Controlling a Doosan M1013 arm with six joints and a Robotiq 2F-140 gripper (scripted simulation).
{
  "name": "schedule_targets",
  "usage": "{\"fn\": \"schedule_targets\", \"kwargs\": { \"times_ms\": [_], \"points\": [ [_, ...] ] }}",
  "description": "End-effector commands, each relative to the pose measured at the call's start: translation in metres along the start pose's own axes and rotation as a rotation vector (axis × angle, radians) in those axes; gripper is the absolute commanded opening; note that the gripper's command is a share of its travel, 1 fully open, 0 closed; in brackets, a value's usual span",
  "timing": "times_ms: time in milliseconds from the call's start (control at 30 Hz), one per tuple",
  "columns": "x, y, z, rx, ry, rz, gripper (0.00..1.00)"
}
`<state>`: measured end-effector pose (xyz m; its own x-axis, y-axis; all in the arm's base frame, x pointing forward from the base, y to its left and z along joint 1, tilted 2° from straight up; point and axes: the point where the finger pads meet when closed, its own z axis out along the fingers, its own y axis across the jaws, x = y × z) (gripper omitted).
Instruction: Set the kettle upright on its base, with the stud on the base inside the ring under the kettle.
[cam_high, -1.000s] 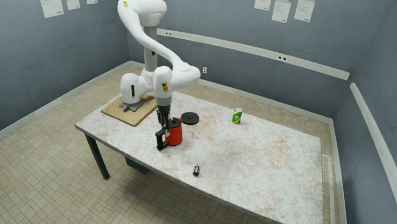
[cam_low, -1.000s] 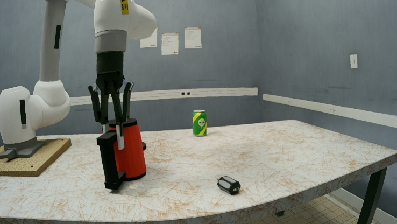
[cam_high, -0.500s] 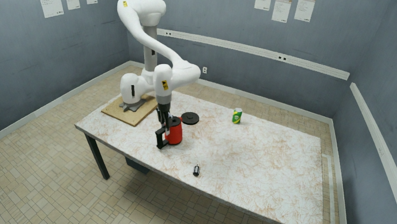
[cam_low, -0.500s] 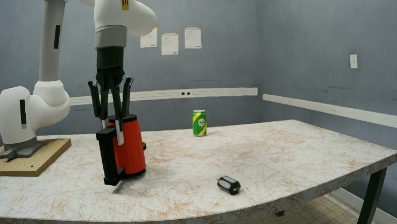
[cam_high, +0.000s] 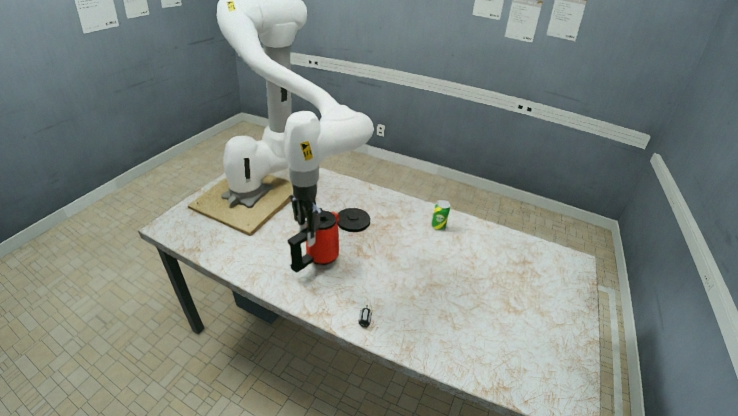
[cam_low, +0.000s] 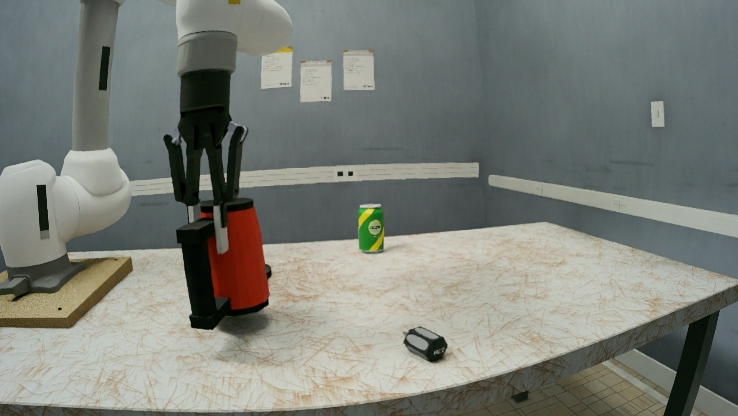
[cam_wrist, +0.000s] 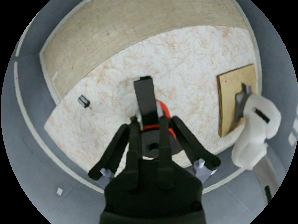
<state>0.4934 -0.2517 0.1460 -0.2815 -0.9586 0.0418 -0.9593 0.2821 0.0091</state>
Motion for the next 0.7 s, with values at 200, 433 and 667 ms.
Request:
{"fn": "schedule_targets", "kwargs": {
  "times_ms": [200, 433, 667],
  "points": [
    [0.0000, -0.0004, -0.0094, 0.001, 0.000, 0.000, 0.10],
    [0.0000, -0.0004, -0.0118, 0.001, 0.000, 0.000, 0.10],
    [0.0000, -0.0004, -0.0119, 0.001, 0.000, 0.000, 0.10]
  ]
}}
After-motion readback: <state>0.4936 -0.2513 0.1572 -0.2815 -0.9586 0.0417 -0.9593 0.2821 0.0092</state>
